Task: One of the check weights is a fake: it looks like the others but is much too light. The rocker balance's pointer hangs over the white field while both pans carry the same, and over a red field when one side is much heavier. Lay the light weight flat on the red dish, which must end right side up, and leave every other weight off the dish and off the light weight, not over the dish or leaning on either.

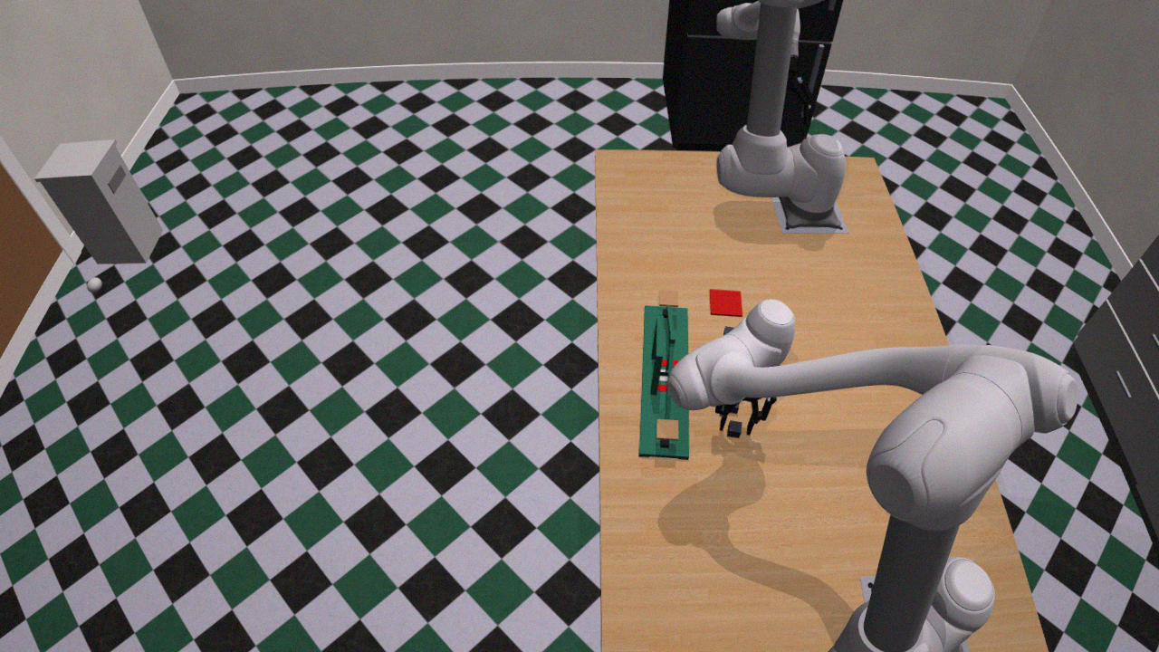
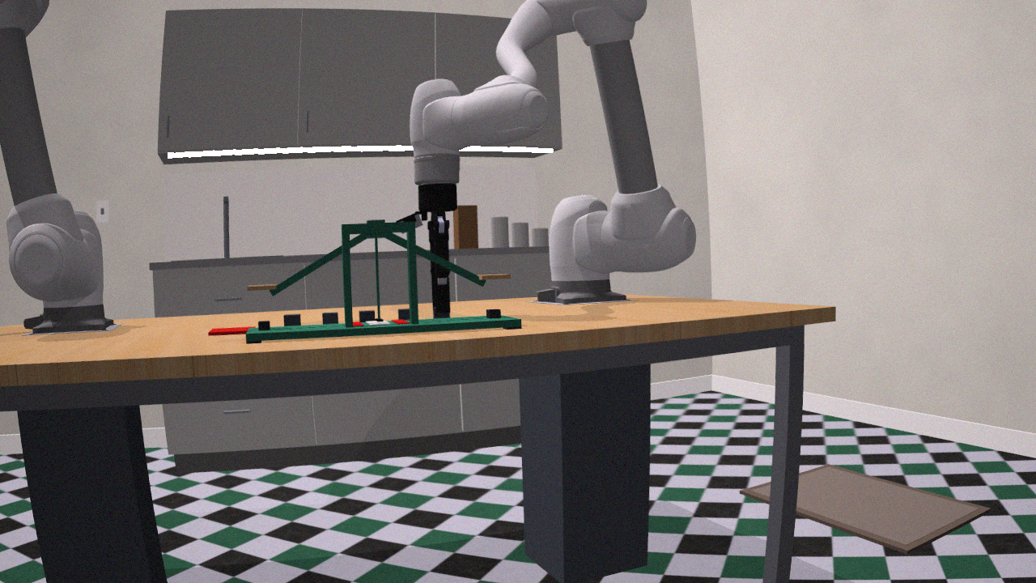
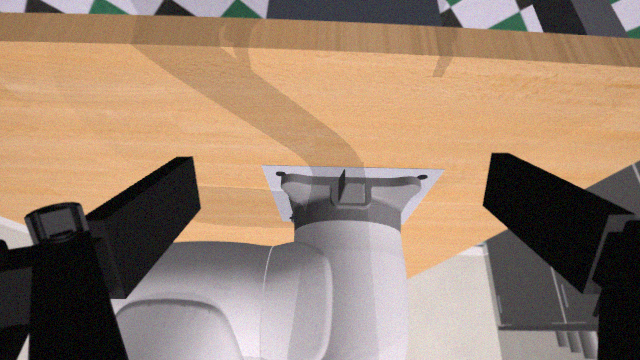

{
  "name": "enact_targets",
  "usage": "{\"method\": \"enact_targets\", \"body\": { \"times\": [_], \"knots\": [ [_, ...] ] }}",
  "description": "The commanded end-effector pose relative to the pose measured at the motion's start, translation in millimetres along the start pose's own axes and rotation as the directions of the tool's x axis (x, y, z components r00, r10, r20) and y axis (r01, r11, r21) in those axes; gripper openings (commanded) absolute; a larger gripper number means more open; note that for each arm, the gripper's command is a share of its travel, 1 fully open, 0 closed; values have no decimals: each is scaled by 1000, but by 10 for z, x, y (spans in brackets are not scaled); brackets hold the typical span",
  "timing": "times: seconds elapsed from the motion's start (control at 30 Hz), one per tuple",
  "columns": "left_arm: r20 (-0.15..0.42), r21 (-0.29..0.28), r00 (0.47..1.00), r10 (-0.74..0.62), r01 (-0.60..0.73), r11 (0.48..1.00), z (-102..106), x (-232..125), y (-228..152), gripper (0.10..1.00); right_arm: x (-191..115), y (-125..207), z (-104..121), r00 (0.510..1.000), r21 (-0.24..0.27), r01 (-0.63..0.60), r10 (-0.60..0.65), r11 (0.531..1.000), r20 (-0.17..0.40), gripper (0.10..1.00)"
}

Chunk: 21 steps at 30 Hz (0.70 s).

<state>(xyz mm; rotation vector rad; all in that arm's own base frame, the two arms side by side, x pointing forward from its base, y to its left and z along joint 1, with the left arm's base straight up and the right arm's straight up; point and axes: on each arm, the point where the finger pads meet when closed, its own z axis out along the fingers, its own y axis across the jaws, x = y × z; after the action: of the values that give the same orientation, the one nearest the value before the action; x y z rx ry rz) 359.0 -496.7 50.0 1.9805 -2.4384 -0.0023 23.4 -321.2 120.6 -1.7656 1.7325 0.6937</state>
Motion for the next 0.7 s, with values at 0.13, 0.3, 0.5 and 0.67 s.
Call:
{"method": "enact_targets", "body": {
  "times": [0.13,0.3,0.5,0.67],
  "knots": [
    [-1,1,1000,0,0,1000,92,3,-5,460,0,-1,-5,1000,0,0,0,1000,-1,1000],
    [-1,1,1000,0,0,1000,139,3,-5,460,0,-1,-5,1000,0,0,0,1000,-1,1000],
    [-1,1,1000,0,0,1000,145,3,-5,460,0,-1,-5,1000,0,0,0,1000,-1,1000],
    [-1,1,1000,0,0,1000,145,3,-5,460,0,-1,-5,1000,0,0,0,1000,-1,1000]
  ]
}}
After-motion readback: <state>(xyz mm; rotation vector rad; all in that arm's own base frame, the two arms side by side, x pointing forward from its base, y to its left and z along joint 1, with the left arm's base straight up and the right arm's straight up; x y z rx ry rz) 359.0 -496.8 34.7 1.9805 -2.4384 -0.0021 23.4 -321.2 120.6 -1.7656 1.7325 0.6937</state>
